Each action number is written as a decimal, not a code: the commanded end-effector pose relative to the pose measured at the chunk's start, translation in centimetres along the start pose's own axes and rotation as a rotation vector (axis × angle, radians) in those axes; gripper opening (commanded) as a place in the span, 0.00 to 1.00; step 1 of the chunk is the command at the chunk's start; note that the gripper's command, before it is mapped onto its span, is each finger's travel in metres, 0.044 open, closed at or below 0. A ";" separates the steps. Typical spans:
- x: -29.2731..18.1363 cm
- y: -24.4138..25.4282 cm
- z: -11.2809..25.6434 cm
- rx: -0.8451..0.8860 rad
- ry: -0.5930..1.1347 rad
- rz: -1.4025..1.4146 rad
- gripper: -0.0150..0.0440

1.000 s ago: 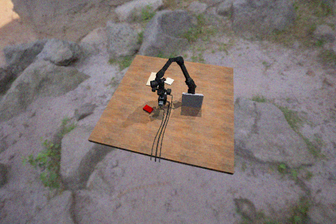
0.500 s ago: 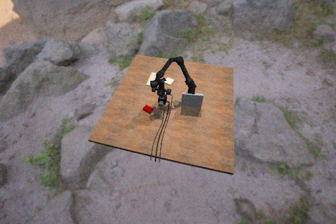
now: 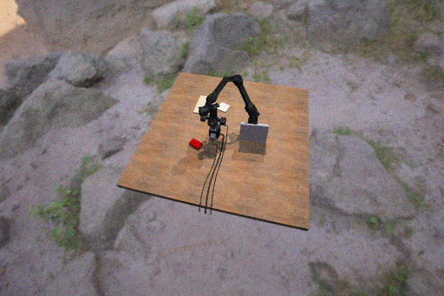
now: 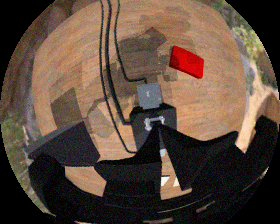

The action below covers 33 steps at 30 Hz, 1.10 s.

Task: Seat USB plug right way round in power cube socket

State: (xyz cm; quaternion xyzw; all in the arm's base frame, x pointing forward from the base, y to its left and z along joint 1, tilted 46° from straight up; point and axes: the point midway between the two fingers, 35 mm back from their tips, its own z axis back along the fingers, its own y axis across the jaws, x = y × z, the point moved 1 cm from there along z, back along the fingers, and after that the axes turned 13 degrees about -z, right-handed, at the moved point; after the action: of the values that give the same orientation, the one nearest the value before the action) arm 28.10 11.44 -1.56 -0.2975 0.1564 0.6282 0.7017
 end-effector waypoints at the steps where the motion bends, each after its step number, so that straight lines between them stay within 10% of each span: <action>1: -0.2 -0.1 -0.3 0.001 0.005 -0.002 0.25; 30: -0.2 -0.1 -0.3 0.001 0.005 -0.002 0.25; 33: 0.0 0.0 0.0 -0.001 -0.001 0.000 0.39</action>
State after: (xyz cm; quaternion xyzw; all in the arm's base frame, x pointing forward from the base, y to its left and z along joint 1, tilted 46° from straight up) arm 28.09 11.43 -1.62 -0.2973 0.1561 0.6283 0.7017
